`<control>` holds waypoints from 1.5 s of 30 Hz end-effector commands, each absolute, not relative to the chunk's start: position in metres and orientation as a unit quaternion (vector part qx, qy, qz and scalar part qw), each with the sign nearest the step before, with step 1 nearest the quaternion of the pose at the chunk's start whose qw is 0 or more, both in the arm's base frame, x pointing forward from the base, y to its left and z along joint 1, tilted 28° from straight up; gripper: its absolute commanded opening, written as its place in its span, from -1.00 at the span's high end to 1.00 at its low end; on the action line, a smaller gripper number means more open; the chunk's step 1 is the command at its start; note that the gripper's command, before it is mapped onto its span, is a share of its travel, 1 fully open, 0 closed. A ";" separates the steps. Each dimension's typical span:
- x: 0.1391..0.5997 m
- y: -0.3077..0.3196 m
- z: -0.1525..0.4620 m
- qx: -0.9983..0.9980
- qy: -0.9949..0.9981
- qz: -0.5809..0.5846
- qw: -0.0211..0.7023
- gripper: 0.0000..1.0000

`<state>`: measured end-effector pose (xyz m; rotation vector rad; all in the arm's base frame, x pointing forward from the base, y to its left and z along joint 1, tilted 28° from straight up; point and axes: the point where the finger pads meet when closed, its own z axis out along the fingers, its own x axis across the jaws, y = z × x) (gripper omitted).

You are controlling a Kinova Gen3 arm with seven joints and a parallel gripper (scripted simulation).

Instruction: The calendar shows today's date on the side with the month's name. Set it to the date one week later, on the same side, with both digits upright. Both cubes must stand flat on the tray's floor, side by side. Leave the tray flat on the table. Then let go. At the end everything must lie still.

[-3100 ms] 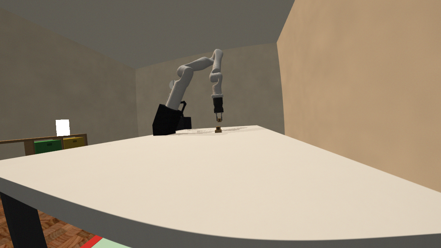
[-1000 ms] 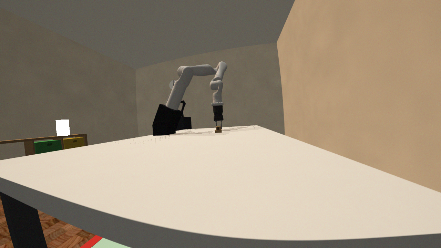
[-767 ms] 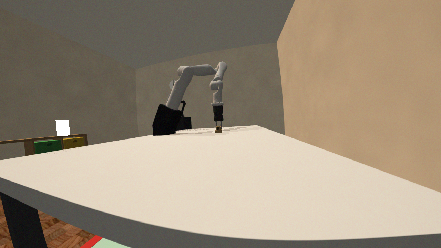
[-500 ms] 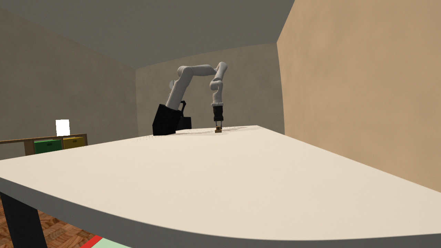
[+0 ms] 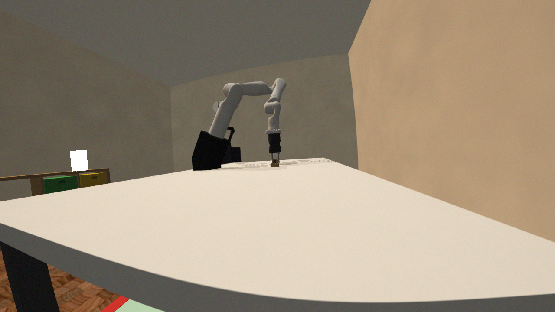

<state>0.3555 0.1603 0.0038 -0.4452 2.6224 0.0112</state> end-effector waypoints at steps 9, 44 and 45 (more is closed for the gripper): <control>0.356 0.160 0.004 -0.162 0.957 0.004 0.239 -0.14; 0.356 0.160 0.004 -0.162 0.957 0.004 0.239 -0.14; 0.356 0.160 0.004 -0.162 0.957 0.004 0.239 -0.26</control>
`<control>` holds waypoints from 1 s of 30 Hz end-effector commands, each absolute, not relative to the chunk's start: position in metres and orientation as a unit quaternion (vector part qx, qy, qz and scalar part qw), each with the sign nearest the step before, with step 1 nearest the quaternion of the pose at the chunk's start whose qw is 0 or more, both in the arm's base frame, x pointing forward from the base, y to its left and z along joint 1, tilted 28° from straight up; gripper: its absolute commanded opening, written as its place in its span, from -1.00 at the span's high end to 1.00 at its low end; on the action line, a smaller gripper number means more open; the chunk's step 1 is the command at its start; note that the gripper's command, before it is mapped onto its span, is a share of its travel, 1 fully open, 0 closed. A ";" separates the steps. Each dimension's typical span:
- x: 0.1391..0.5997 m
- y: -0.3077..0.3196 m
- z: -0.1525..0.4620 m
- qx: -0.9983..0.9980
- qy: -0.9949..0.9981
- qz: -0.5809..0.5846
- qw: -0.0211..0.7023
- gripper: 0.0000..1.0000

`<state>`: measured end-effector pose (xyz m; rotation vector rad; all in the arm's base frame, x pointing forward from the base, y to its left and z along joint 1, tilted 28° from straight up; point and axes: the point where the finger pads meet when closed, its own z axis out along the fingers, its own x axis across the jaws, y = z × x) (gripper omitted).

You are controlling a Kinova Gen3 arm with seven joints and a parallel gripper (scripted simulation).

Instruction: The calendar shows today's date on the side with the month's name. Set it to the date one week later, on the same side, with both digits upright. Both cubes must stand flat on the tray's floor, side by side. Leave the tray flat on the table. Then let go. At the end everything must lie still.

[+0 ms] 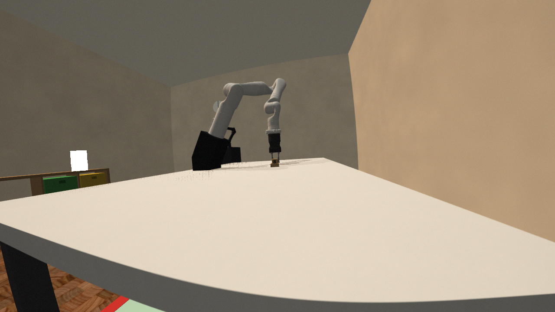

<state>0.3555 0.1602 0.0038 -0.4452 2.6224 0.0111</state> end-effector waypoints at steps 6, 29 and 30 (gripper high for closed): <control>0.356 0.160 0.004 -0.162 0.957 0.004 0.239 -0.38; 0.355 0.160 0.006 -0.162 0.957 0.004 0.239 -0.74; 0.354 0.160 0.006 -0.162 0.957 0.004 0.239 -0.74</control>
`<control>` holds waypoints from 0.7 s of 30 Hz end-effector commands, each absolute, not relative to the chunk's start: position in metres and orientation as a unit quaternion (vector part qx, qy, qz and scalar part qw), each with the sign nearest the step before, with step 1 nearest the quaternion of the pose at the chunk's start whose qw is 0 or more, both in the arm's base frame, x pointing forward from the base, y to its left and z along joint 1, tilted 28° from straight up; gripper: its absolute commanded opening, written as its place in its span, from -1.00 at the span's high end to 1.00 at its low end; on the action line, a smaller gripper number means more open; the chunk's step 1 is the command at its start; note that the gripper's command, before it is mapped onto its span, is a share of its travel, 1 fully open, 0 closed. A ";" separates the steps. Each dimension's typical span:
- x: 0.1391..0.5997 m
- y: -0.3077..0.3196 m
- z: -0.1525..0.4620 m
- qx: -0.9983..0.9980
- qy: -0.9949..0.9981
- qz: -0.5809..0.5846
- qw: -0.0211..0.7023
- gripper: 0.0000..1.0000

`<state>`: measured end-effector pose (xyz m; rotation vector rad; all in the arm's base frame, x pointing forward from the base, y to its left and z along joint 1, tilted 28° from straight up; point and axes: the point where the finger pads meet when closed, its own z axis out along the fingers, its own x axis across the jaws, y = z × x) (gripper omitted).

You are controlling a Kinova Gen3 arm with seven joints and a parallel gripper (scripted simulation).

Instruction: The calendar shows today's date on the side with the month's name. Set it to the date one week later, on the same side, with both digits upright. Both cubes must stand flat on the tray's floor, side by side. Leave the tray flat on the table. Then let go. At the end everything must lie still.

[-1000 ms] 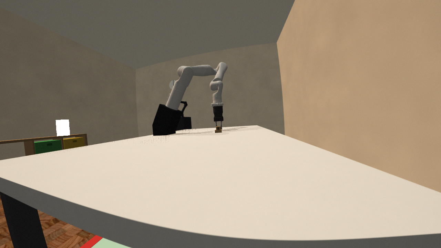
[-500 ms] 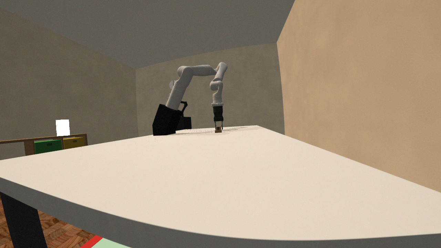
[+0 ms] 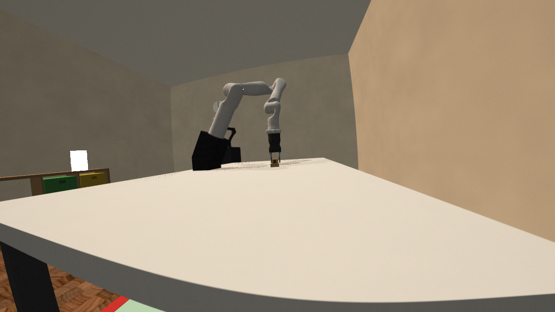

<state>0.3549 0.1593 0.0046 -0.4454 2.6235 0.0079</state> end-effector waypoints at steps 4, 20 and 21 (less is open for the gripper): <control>0.351 0.160 0.013 -0.162 0.957 0.004 0.239 -0.74; 0.329 0.155 0.055 -0.162 0.960 0.012 0.226 -0.74; 0.328 0.155 0.059 -0.163 0.960 0.011 0.226 -0.74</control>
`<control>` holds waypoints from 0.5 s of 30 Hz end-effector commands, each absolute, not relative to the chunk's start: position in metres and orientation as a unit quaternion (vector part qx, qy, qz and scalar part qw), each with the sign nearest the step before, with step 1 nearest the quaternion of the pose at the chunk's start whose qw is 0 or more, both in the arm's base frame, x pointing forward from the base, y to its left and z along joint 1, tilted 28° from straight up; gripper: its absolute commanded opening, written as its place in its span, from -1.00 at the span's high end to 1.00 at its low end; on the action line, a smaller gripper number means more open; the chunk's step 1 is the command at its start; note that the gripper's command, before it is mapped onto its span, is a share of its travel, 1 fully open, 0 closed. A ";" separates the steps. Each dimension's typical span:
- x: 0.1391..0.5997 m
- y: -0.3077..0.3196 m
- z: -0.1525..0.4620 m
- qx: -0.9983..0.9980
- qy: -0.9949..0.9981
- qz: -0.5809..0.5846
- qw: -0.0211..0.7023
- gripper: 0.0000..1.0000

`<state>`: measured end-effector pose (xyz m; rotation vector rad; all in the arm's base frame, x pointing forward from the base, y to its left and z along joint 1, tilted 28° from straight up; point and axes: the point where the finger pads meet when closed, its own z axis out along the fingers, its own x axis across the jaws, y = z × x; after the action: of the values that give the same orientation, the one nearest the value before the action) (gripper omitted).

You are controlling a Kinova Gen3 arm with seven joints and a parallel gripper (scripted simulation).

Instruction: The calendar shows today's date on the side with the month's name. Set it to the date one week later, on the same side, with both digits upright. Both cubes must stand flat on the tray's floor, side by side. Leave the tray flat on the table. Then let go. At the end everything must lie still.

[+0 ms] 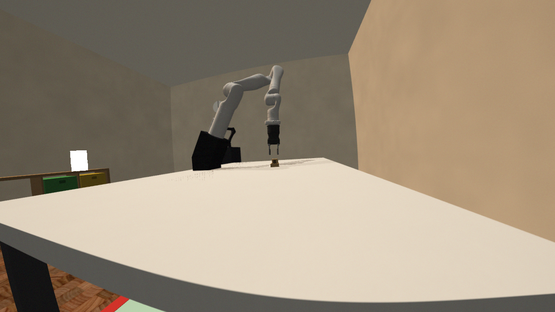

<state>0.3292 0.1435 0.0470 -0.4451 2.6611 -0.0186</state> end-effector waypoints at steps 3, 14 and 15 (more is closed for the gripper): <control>0.326 0.155 0.062 -0.163 0.960 0.011 0.226 -0.74; 0.316 0.153 0.082 -0.163 0.960 0.010 0.225 -0.74; 0.315 0.153 0.082 -0.163 0.960 0.010 0.225 -0.74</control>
<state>0.3170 0.1461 0.0785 -0.4413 2.6547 0.0026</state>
